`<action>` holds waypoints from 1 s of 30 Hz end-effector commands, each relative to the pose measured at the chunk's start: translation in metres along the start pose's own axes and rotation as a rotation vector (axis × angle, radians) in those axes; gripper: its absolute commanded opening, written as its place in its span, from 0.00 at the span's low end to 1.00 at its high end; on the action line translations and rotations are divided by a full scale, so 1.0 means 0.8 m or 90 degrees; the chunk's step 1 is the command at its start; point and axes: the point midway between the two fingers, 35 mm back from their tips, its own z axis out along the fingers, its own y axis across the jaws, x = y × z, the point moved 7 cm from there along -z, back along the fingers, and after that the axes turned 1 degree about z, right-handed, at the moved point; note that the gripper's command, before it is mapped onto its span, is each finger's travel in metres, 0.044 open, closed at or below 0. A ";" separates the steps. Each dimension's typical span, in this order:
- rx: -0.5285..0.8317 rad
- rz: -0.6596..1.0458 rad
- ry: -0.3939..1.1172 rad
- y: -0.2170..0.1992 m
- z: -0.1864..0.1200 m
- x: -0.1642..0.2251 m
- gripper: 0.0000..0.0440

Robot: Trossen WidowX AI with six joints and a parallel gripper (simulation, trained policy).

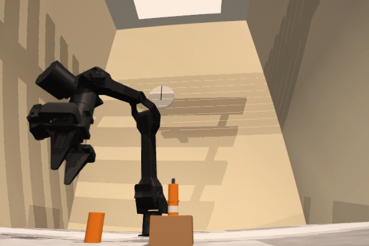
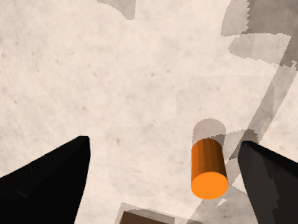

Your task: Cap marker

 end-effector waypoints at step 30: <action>0.155 -0.058 0.031 -0.010 0.040 0.050 0.72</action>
